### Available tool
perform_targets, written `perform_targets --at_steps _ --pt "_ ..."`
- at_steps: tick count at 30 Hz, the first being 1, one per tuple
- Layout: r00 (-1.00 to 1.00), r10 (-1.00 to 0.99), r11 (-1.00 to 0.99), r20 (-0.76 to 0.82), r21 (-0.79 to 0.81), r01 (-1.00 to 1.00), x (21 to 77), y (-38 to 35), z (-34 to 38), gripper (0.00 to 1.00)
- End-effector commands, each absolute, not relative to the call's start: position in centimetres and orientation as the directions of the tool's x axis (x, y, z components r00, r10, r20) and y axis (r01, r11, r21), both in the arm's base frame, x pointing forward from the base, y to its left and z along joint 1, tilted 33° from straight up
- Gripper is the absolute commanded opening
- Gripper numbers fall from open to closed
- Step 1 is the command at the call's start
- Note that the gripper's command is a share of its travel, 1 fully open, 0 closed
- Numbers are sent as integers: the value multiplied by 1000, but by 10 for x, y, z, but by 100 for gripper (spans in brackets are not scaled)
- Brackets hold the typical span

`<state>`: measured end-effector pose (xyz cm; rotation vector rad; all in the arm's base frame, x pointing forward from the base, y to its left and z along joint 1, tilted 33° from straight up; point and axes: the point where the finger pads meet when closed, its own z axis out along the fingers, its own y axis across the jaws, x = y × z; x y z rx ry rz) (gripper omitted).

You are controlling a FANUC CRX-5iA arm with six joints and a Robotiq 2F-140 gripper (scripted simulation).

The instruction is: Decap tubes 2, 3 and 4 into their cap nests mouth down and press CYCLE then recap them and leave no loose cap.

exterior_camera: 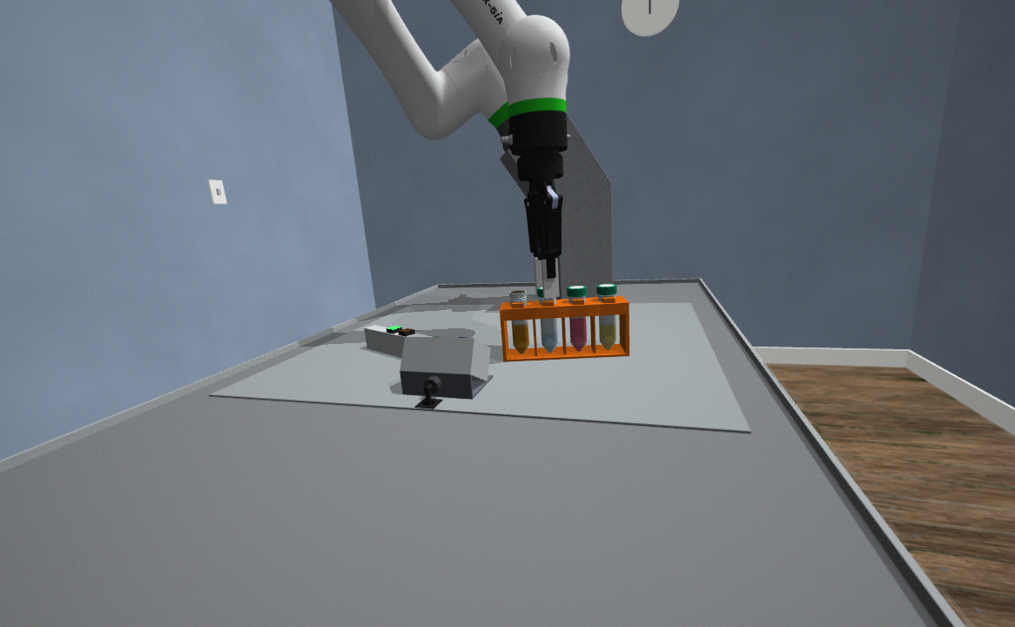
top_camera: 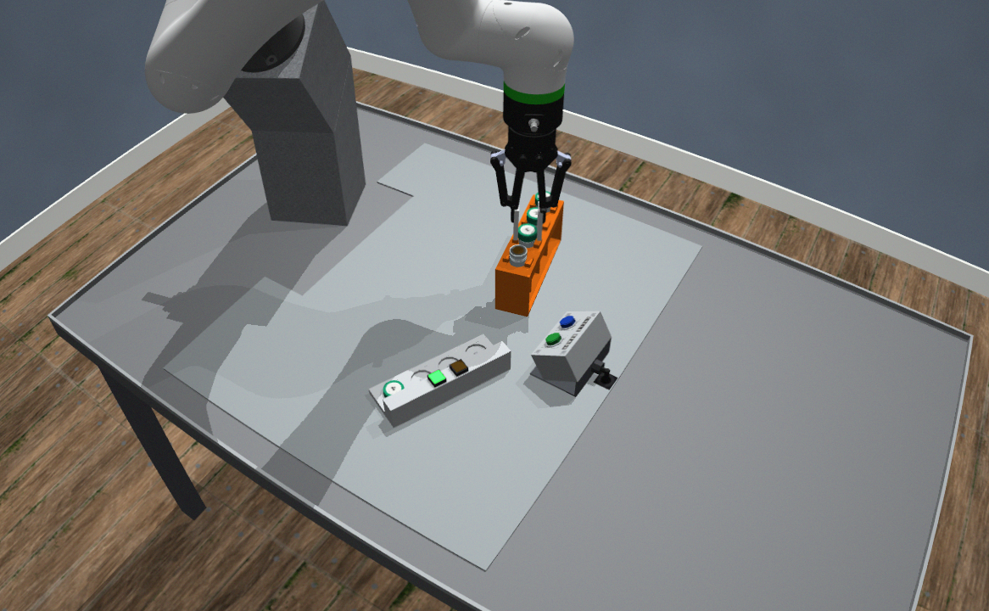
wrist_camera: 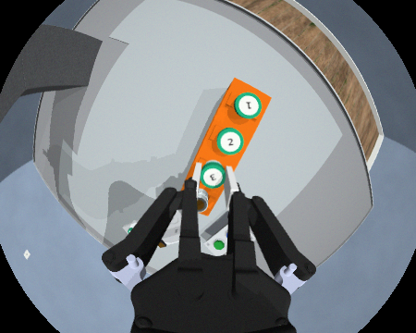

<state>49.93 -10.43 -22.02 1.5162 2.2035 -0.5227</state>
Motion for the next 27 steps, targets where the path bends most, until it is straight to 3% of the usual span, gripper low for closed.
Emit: perform_targets --at_steps 1,16,23,24,27 --pt "-90 838 148 -538 65 987 499 -104 -221 0" --pt "480 776 -349 -408 356 867 499 -105 -221 0" --pt "480 776 -349 -408 356 867 499 -105 -221 0" --pt "480 776 -349 -408 356 867 499 -105 -221 35" --pt "480 776 -349 -408 356 867 499 -105 -221 35"
